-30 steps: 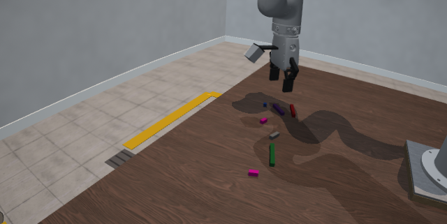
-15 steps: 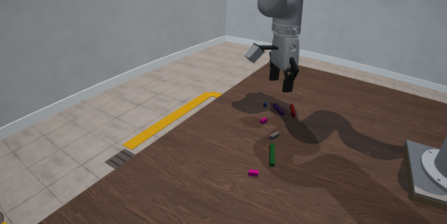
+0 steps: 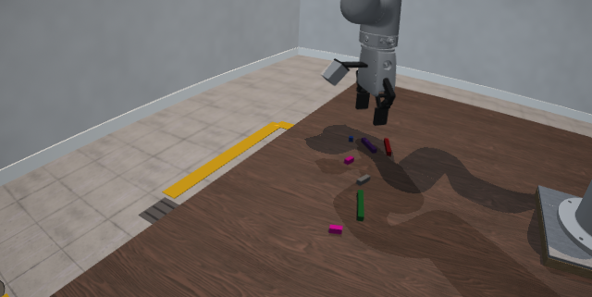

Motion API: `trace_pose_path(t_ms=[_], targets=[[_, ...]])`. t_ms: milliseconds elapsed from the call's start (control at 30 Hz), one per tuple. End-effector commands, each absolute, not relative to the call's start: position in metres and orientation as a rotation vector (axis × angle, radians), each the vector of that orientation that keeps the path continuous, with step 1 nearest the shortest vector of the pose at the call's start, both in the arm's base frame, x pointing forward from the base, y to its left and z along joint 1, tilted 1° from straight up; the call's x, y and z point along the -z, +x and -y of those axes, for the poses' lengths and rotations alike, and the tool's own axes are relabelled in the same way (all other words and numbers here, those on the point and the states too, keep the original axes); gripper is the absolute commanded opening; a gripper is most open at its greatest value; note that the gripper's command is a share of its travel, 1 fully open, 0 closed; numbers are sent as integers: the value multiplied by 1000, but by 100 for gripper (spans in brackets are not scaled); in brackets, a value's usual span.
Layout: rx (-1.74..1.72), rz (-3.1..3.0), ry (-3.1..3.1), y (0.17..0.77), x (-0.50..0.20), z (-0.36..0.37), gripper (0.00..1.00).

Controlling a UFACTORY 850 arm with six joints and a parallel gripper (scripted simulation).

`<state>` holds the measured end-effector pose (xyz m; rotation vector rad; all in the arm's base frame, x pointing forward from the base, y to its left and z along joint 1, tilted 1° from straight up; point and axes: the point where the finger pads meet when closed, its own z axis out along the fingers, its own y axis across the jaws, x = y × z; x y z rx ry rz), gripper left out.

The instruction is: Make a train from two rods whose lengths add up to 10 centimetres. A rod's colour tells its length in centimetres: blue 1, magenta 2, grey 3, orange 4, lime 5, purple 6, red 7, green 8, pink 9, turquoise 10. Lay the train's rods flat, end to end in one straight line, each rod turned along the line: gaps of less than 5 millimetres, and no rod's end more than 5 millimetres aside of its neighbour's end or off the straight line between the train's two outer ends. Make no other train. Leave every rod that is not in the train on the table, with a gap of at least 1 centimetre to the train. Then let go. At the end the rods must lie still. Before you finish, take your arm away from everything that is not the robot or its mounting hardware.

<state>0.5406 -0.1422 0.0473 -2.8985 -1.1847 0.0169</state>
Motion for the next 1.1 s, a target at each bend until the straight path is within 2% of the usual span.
trace_pose_path(t_ms=[0,233,1067], targets=[[-15,1188,-2899,532,-49,102,100],[-15,1188,-2899,508,-49,40,100],[-15,1188,-2899,508,-50,39,100]])
